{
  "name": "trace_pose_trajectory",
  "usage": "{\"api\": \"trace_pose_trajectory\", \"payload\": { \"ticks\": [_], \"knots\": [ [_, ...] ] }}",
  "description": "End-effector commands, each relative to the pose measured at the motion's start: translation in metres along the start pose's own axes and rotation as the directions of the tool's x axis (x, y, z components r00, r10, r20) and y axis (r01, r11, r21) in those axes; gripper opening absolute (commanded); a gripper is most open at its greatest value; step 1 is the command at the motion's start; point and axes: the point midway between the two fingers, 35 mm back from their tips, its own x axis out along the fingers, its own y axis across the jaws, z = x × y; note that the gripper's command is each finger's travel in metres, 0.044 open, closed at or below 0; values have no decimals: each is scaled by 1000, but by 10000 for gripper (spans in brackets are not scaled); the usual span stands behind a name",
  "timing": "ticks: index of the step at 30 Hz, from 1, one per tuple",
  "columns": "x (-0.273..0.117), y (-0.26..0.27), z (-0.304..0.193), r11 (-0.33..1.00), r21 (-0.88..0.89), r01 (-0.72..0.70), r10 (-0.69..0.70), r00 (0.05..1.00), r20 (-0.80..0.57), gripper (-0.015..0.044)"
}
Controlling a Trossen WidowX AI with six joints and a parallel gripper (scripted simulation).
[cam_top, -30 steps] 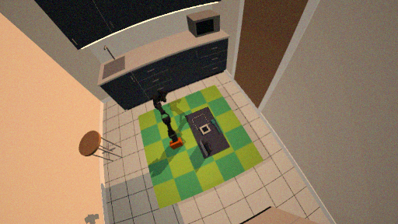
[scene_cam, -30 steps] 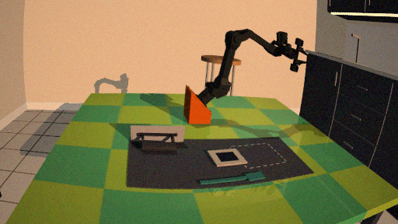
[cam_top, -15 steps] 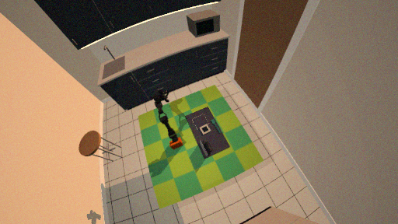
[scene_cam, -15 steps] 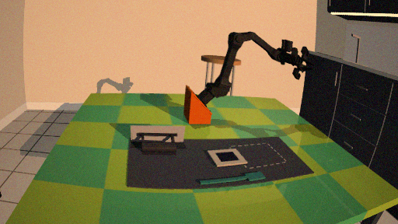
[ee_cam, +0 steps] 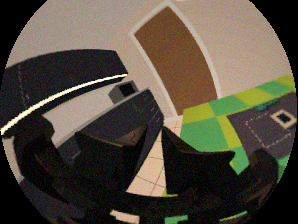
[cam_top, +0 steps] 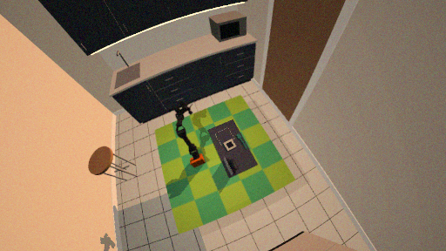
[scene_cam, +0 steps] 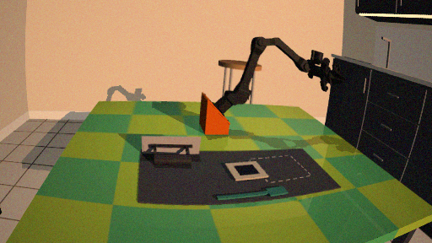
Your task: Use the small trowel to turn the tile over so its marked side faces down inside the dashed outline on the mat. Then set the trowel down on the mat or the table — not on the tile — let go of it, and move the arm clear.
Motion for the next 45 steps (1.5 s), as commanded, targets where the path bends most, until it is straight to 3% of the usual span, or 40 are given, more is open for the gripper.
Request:
{"api": "trace_pose_trajectory", "payload": {
  "ticks": [1,18,28,45],
  "knots": [
    [7,-6,-3,997,-82,2,-1,1000,7,100],
    [41,-39,-25,935,-354,28,-36,999,-17,100],
    [74,-76,-39,763,-643,66,-108,994,-26,100],
    [117,-137,-22,539,-825,167,-229,972,46,100]
  ]
}}
